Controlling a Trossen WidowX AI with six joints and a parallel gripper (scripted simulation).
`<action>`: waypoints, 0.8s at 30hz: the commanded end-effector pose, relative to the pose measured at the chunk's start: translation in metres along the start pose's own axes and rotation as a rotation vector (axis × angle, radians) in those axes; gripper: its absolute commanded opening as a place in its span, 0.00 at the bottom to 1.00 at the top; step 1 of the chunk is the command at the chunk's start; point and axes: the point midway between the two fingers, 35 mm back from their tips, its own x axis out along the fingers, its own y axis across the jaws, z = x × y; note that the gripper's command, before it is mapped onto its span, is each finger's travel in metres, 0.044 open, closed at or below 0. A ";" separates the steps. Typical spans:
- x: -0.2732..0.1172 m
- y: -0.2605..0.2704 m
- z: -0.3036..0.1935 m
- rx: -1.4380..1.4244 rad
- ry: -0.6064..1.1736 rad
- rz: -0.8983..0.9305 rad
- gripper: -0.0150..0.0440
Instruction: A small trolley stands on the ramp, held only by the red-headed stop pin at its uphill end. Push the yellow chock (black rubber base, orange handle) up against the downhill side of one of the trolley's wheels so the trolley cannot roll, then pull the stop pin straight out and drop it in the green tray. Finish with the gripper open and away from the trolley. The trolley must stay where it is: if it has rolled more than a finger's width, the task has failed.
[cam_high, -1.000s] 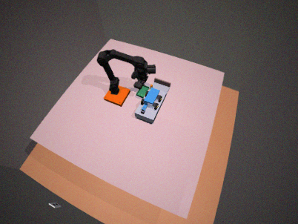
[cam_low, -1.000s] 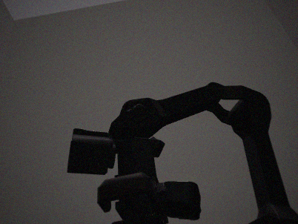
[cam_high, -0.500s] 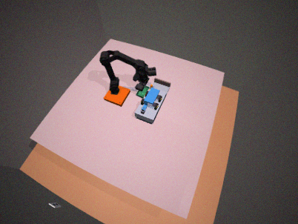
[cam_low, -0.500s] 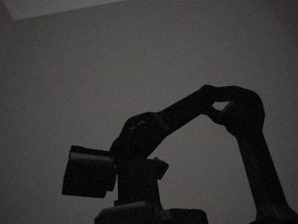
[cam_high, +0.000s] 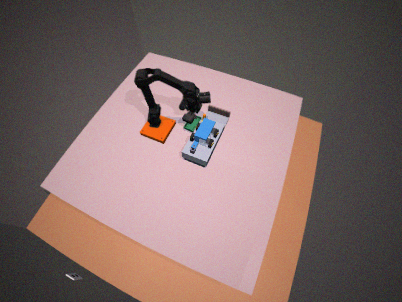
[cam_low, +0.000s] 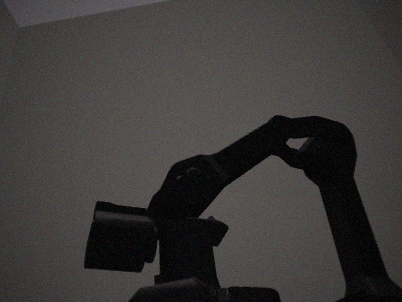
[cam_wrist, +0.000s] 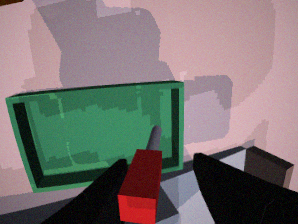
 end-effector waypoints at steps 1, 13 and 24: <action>0.001 0.003 0.001 0.000 -0.006 -0.001 0.58; 0.002 0.010 -0.001 0.000 -0.006 -0.001 0.58; 0.003 0.015 -0.001 0.000 -0.006 0.000 0.58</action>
